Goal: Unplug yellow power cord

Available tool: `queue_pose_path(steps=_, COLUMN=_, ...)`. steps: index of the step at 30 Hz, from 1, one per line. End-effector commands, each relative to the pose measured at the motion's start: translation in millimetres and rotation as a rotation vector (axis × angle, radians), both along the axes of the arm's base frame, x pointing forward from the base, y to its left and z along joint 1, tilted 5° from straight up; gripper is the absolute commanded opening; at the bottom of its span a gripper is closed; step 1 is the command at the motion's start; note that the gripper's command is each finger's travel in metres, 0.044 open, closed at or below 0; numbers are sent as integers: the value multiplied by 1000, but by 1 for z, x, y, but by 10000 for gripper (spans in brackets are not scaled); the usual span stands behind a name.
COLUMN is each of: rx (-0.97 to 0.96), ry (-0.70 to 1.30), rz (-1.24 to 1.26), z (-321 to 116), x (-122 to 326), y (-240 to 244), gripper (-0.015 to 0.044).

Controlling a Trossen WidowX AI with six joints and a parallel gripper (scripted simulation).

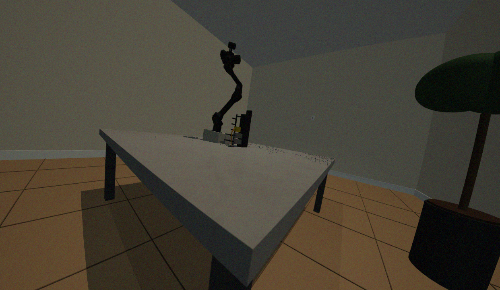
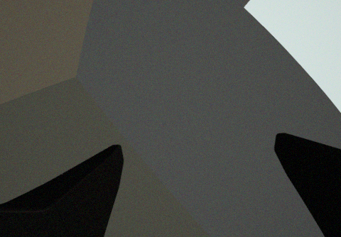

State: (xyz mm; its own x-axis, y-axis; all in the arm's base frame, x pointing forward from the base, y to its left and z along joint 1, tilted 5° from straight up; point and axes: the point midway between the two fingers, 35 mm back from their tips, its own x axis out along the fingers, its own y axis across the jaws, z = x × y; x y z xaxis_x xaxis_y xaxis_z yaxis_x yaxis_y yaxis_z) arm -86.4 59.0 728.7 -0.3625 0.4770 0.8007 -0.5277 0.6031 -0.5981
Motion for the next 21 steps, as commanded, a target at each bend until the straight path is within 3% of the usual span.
queue_pose_path(steps=1, rx=1, ry=-1, rz=12, z=0, x=-2, y=-1, gripper=374)
queue_pose_path(steps=9, rx=-6, ry=-84, rz=555, z=-24, x=-78, y=-79, gripper=164)
queue_pose_path(steps=21, rx=-22, ry=-267, rz=1144, z=-73, x=-109, y=-196, gripper=160)
